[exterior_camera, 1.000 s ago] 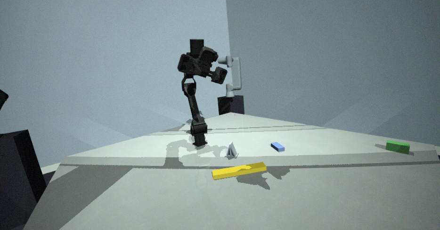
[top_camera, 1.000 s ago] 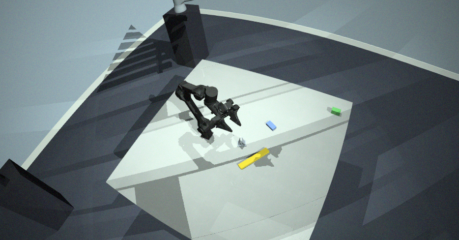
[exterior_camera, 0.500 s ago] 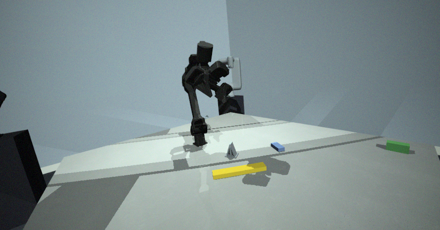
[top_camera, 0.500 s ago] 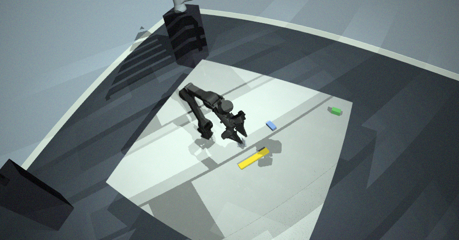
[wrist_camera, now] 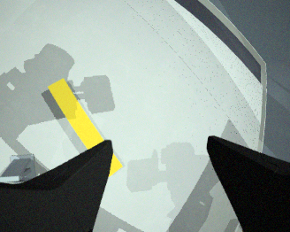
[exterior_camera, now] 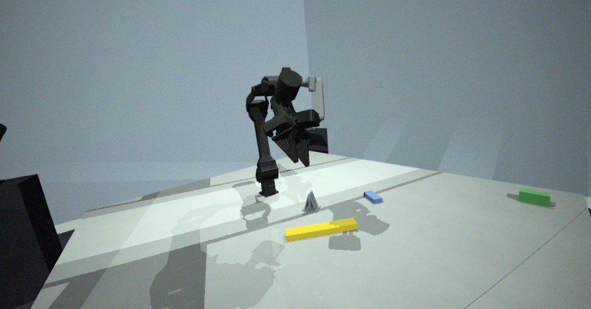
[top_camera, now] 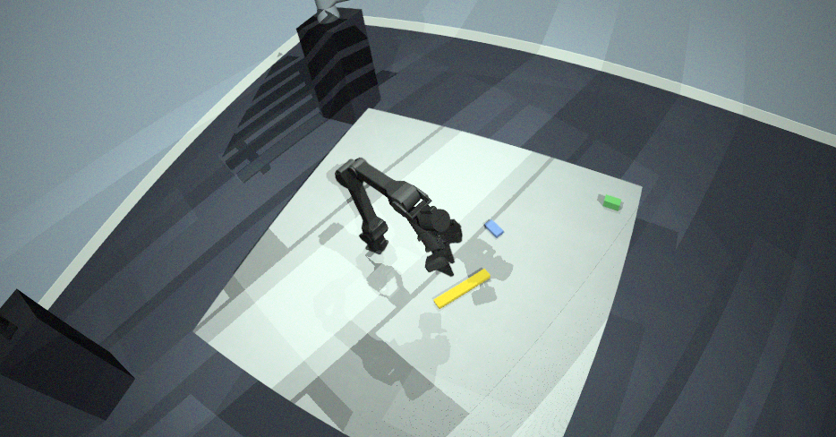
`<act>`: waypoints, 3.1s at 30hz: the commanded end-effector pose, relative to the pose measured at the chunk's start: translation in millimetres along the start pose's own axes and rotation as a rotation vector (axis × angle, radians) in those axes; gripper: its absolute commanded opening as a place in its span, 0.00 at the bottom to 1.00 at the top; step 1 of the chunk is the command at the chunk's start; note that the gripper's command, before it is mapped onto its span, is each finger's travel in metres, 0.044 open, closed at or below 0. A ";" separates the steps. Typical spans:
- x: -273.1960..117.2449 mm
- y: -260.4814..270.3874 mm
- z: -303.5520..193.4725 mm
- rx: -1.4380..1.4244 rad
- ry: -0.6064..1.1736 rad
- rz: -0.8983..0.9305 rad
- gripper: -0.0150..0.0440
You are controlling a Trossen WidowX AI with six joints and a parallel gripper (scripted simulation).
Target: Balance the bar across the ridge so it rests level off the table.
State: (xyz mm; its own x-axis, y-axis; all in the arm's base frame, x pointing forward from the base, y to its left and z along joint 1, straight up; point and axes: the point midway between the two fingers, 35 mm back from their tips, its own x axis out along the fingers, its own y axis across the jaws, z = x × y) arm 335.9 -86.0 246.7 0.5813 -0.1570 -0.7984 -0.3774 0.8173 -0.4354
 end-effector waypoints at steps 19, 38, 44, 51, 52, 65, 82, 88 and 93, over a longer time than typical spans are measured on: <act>74.7 44.9 -24.0 -0.336 0.228 0.360 0.79; 119.0 75.9 -47.9 -0.477 0.302 0.537 0.79; 136.2 85.5 -57.1 -0.476 0.302 0.537 0.79; 140.6 87.6 -59.1 -0.476 0.302 0.537 0.79; 142.0 88.3 -59.7 -0.476 0.302 0.537 0.79; 157.3 96.3 -67.3 -0.476 0.302 0.537 0.79; 156.9 95.8 -68.0 -0.474 0.308 0.535 0.57; 156.9 95.8 -68.0 -0.474 0.308 0.535 0.43; 155.8 94.9 -67.1 -0.475 0.308 0.535 0.31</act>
State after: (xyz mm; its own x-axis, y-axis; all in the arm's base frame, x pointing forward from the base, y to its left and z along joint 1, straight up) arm 341.9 -70.0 51.5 0.0318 -0.0118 -0.9994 -0.8586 0.5115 -0.0334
